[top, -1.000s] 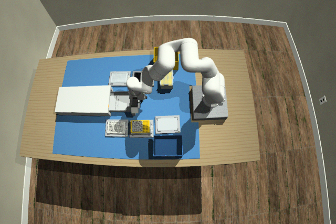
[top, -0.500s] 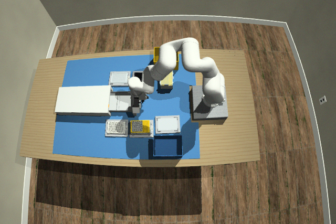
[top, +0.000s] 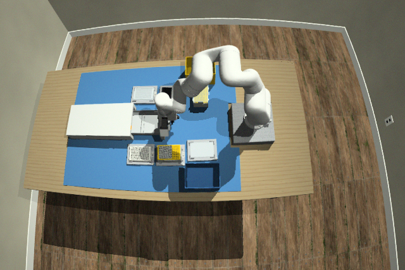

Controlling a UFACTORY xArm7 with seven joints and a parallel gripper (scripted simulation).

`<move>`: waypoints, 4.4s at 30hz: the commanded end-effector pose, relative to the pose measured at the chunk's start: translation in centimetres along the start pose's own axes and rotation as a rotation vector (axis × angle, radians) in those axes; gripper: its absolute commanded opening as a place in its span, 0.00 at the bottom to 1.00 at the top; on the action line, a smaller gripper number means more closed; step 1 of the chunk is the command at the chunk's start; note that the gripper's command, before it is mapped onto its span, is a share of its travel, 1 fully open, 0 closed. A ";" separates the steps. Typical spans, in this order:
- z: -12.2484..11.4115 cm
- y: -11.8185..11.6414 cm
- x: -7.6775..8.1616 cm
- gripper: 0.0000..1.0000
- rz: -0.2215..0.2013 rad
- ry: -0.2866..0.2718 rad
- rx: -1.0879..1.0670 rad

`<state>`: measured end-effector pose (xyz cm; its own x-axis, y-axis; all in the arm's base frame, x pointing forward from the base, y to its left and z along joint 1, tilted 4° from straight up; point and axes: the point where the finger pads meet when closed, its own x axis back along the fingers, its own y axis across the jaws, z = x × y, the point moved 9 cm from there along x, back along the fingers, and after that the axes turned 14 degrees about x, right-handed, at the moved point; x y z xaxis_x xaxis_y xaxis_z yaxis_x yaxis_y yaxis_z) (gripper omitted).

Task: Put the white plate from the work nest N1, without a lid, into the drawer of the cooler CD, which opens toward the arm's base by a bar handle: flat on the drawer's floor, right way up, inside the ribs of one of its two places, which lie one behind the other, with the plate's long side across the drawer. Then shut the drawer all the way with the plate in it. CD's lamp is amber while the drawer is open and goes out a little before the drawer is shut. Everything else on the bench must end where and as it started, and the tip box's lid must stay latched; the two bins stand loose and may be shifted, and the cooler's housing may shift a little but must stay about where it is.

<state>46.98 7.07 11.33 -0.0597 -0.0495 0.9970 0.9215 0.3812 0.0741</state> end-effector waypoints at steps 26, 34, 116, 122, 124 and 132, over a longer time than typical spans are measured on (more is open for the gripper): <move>0.0 0.1 0.1 0.21 -0.004 -0.001 0.000; 0.0 0.1 0.1 0.21 -0.004 -0.001 0.000; 0.0 0.1 9.0 0.21 -0.004 -0.001 0.000; 0.0 0.1 10.0 0.21 -0.004 -0.001 0.000; 0.0 0.1 10.3 0.21 -0.004 -0.001 0.000; 0.0 0.1 11.2 0.21 -0.004 -0.001 0.000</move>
<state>46.34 6.53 22.25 -0.0607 -0.0496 0.9969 0.9215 0.3811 0.0750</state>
